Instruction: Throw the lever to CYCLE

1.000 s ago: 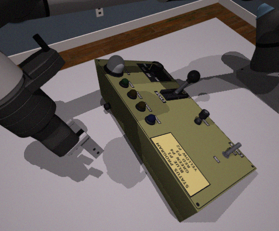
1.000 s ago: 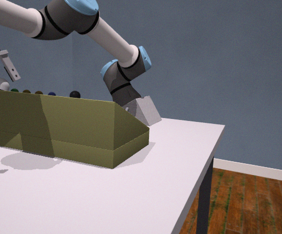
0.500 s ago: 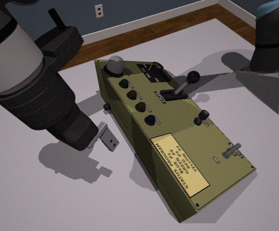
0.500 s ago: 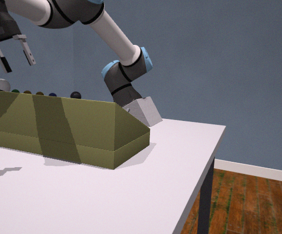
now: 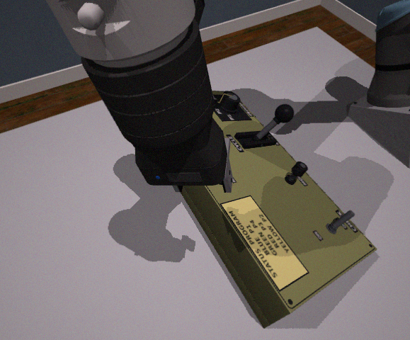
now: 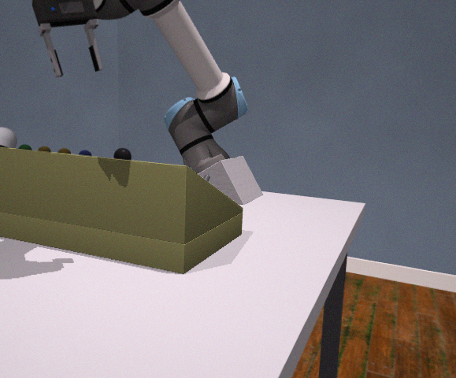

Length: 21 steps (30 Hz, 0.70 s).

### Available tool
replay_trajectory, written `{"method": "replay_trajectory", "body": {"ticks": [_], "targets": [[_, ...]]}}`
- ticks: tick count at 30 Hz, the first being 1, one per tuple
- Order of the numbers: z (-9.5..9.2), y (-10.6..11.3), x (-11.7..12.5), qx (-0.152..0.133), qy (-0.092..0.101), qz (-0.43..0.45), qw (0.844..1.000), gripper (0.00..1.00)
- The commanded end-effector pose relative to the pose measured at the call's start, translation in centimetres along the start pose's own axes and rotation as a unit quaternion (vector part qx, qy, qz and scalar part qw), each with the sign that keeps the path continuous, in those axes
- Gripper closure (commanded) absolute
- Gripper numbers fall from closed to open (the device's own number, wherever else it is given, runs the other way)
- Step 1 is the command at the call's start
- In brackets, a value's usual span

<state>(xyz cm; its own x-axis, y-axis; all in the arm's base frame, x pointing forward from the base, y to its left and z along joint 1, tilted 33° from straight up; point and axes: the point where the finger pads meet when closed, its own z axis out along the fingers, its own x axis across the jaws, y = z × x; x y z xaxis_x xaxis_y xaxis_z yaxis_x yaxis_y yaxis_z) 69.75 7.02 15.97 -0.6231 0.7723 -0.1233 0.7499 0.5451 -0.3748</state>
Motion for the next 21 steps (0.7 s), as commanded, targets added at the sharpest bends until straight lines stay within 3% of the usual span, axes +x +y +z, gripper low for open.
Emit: {"method": "replay_trajectory", "body": {"ticks": [1, 7, 14, 16, 21], "targets": [[-1.0, -0.7, 2.5, -0.002, -0.021, -0.067, 0.998, 0.0], [-2.2, -2.3, 7.1, -0.001, -0.057, -0.183, 0.982, 0.0], [-2.8, -4.8, 12.4, 0.007, -0.1, -0.315, 0.944, 0.0], [-2.8, -4.8, 12.4, 0.007, -0.1, -0.315, 0.944, 0.0], [-2.7, -6.9, 16.0, 0.016, -0.128, -0.401, 0.907, 0.0]]}}
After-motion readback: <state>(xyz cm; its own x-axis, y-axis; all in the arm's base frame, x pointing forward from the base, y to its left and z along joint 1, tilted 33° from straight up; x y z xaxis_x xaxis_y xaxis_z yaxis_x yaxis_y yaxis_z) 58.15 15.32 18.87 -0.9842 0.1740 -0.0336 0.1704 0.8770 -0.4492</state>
